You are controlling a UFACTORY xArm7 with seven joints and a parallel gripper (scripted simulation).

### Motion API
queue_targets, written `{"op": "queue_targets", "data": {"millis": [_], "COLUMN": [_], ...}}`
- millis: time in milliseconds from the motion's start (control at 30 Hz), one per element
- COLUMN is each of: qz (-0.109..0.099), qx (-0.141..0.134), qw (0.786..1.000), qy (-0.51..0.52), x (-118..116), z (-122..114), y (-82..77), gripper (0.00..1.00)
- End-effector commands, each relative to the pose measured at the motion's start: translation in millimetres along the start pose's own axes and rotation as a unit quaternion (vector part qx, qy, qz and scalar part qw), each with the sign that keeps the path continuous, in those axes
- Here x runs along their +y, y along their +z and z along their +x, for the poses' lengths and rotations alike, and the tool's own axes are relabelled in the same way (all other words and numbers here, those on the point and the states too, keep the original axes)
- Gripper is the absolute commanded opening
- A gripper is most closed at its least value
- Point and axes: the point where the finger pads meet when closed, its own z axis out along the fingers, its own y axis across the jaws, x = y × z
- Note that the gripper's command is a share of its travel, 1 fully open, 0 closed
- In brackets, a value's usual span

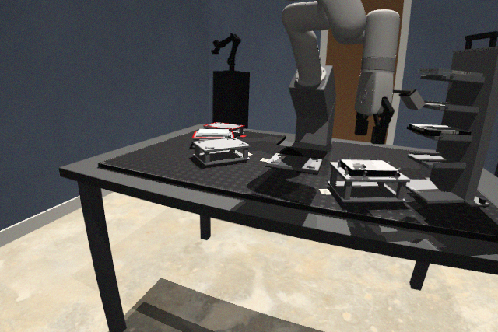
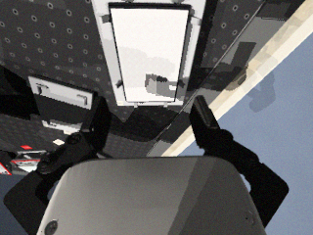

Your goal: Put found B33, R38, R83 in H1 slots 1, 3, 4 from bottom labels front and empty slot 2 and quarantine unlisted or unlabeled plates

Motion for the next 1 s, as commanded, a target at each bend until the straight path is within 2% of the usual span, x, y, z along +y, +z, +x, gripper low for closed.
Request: {"op": "queue_targets", "data": {"millis": [0,100,500,967], "qz": [-0.002,-0.002,-0.002,-0.002], "qx": [0.0,0.0,0.0,0.0], "qw": [1.0,1.0,1.0,1.0], "qy": [0.0,0.0,0.0,0.0], "x": [1,1,1,1], "z": [1,1,1,1], "y": [6.2,11.2,11.3,33.0], "gripper": [1.0,1.0,1.0,1.0]}}
